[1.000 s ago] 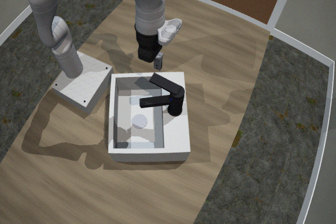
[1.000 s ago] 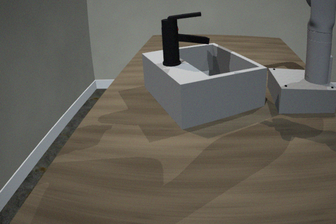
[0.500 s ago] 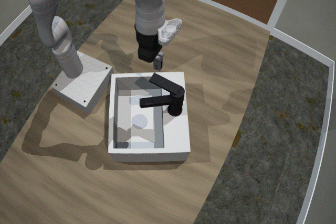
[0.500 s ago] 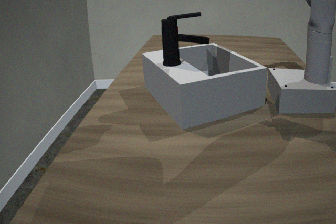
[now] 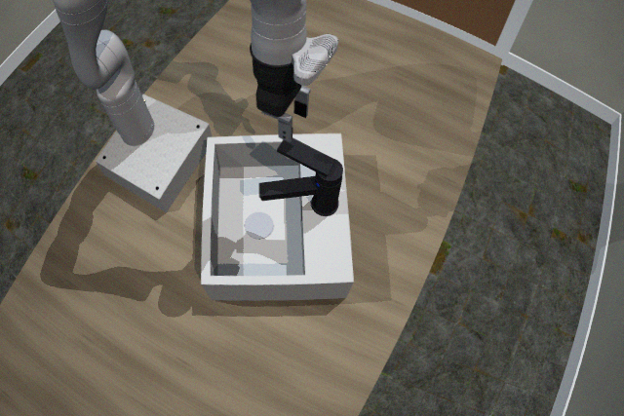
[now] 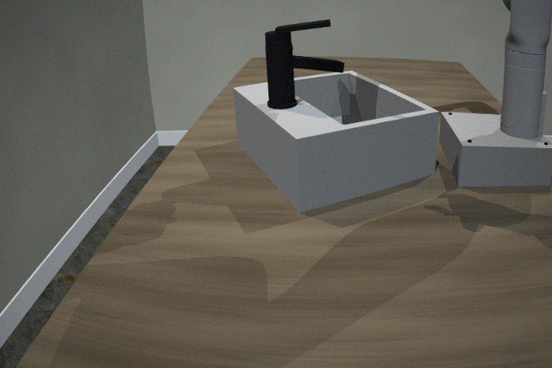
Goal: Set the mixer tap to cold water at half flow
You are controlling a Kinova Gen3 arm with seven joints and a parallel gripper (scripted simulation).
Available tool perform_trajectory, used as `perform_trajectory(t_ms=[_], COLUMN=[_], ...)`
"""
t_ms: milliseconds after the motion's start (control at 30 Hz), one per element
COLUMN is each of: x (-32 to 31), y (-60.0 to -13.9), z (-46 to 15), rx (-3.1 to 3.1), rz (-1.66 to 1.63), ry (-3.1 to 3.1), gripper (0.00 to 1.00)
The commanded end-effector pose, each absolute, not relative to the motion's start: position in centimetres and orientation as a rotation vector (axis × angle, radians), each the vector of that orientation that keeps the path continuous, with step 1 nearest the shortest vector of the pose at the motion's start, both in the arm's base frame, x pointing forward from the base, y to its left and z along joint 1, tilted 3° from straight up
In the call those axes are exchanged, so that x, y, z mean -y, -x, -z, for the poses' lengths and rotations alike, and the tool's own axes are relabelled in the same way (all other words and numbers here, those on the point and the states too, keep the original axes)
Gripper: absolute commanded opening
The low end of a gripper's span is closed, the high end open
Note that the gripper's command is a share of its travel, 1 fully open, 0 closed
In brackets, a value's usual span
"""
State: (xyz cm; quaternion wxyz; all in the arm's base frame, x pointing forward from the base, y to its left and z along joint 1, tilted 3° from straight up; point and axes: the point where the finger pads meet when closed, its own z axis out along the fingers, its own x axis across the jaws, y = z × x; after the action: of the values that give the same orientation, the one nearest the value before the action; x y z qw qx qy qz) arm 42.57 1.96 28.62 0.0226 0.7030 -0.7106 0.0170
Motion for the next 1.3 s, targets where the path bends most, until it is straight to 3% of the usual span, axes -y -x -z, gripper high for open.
perform_trajectory(t_ms=[0,1267], x=[-1.98,-1.92], y=[-42.60,-42.58], z=[-28.70,-27.82], rx=[2.202,2.201], rz=[-0.055,-0.051], ry=[-2.178,-2.181], gripper=[1.00,1.00])
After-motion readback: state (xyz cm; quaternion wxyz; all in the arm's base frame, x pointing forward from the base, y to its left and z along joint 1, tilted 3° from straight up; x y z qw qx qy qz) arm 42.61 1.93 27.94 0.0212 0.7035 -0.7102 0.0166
